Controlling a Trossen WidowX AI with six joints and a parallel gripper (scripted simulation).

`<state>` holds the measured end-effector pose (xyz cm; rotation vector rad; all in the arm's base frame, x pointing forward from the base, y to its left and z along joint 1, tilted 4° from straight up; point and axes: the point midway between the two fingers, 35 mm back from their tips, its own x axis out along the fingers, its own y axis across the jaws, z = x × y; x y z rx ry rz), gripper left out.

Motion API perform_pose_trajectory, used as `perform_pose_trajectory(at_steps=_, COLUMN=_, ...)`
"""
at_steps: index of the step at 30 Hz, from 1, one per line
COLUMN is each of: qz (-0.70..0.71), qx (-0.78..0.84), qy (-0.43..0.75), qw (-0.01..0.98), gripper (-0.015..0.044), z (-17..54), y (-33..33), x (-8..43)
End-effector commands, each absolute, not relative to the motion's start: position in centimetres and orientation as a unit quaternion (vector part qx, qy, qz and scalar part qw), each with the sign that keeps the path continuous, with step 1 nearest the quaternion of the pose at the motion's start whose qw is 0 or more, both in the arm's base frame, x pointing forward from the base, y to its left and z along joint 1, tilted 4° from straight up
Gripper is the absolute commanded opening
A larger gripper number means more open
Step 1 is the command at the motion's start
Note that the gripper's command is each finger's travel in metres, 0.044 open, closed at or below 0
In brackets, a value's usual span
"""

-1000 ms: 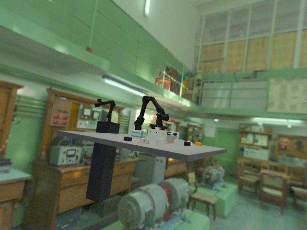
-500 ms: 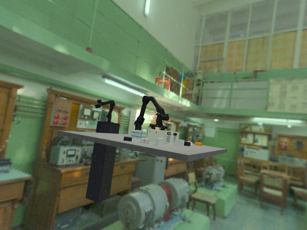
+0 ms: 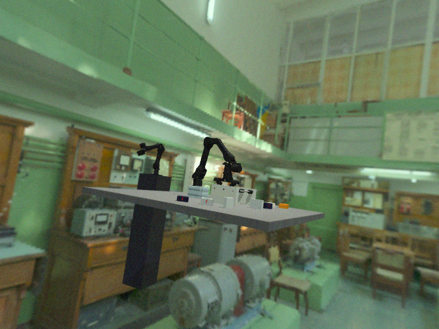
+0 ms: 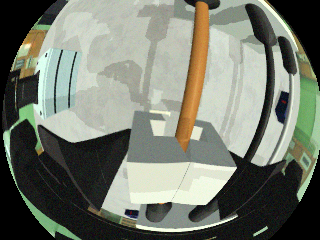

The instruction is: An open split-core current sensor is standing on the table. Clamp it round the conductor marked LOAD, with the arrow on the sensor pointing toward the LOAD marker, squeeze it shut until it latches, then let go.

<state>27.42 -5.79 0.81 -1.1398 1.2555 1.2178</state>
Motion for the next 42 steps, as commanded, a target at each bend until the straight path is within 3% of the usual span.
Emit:
perform_pose_trajectory(at_steps=1, qz=0.502, qx=-0.476, qy=0.516, qw=0.505, gripper=0.0000, z=1.19, y=-5.81, x=27.55)
perform_pose_trajectory(at_steps=42, qz=0.504, qx=-0.472, qy=0.520, qw=0.503, gripper=0.0000, z=0.82, y=-5.79, x=27.42)
